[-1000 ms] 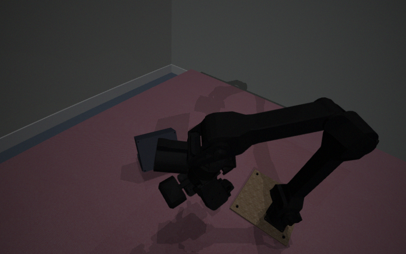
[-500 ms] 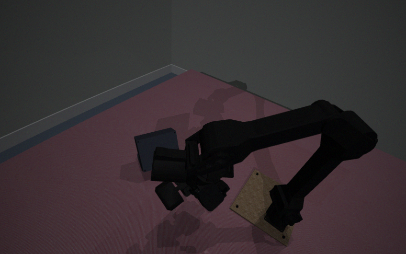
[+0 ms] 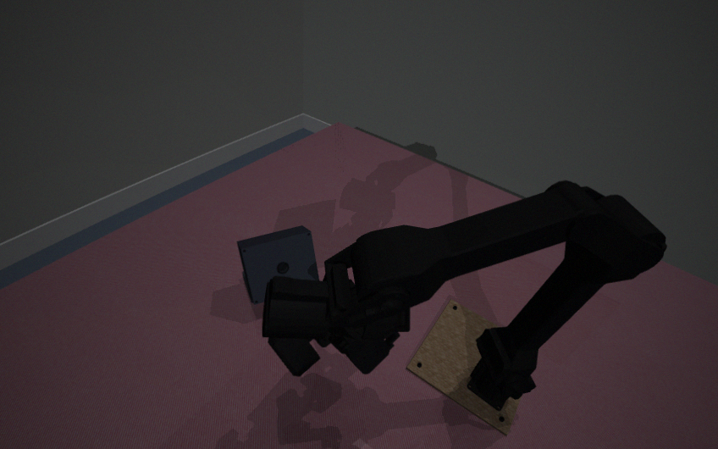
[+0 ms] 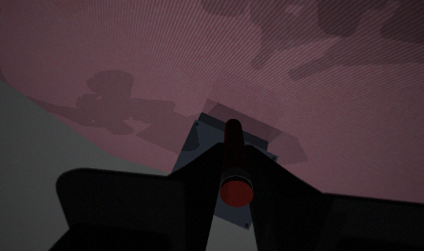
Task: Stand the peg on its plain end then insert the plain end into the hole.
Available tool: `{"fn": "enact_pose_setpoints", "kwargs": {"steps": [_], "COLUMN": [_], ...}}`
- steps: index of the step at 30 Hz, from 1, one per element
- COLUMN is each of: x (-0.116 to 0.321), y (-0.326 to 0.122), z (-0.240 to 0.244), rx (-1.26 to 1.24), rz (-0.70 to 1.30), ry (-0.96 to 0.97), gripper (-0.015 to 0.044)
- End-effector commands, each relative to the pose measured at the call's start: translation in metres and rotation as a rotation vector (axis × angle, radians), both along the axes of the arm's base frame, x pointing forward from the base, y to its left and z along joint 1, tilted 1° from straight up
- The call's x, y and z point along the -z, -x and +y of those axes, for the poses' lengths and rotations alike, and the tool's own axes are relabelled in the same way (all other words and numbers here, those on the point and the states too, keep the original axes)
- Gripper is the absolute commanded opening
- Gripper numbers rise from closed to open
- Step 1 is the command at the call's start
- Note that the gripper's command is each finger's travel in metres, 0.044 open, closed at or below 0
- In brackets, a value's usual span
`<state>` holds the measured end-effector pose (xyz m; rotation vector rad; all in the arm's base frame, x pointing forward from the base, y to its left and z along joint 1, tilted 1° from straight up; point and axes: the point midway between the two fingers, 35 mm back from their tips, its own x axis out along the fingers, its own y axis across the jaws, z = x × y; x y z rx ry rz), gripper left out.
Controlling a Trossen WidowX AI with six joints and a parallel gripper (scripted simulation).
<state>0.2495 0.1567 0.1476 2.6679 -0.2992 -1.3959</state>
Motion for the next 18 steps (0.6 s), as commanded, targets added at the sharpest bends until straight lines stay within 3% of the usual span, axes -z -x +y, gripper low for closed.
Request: {"fn": "enact_pose_setpoints", "kwargs": {"steps": [1,18], "x": [0.0007,-0.007], "y": [-0.0022,-0.012], "z": [0.0004,0.0067], "rx": [-0.018,-0.071], "rz": [-0.031,-0.175], "ry": [0.031,0.133], "gripper": [0.0,0.0]}}
